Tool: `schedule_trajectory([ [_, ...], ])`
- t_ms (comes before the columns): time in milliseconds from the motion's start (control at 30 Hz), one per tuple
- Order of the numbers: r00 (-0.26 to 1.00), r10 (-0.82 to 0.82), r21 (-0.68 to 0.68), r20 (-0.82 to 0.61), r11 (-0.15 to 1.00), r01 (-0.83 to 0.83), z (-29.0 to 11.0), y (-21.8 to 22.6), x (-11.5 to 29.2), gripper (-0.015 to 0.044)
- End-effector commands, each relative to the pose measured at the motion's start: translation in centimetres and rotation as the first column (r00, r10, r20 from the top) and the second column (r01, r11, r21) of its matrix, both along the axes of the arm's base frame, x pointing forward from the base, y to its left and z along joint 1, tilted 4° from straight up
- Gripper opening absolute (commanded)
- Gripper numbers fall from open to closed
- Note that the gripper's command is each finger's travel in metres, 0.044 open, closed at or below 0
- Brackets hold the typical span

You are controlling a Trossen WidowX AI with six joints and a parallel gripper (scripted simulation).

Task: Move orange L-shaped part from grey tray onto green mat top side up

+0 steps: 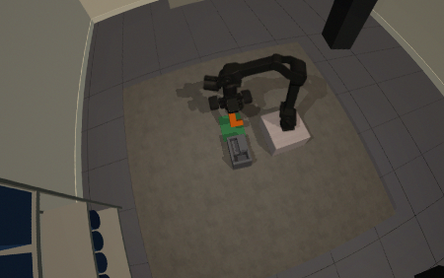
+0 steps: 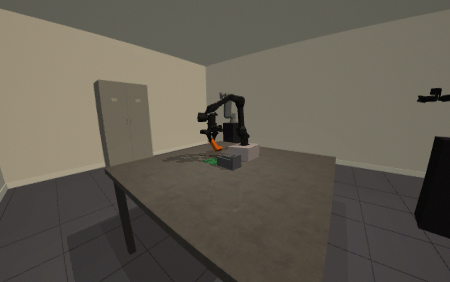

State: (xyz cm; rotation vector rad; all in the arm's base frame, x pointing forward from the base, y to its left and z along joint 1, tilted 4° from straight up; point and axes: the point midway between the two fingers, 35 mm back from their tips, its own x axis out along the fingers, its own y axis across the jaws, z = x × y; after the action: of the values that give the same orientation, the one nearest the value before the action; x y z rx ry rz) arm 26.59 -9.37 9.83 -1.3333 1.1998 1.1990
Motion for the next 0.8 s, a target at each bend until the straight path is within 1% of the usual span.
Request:
schedule_trajectory([
  [0, 1.0, 0.01, 0.003, 0.002, 1.0, -0.01, 0.0, -0.2, 0.2, 0.0],
  [767, 1.0, 0.01, 0.003, 0.002, 1.0, -0.01, -3.4, -0.5, 0.3, 0.0],
])
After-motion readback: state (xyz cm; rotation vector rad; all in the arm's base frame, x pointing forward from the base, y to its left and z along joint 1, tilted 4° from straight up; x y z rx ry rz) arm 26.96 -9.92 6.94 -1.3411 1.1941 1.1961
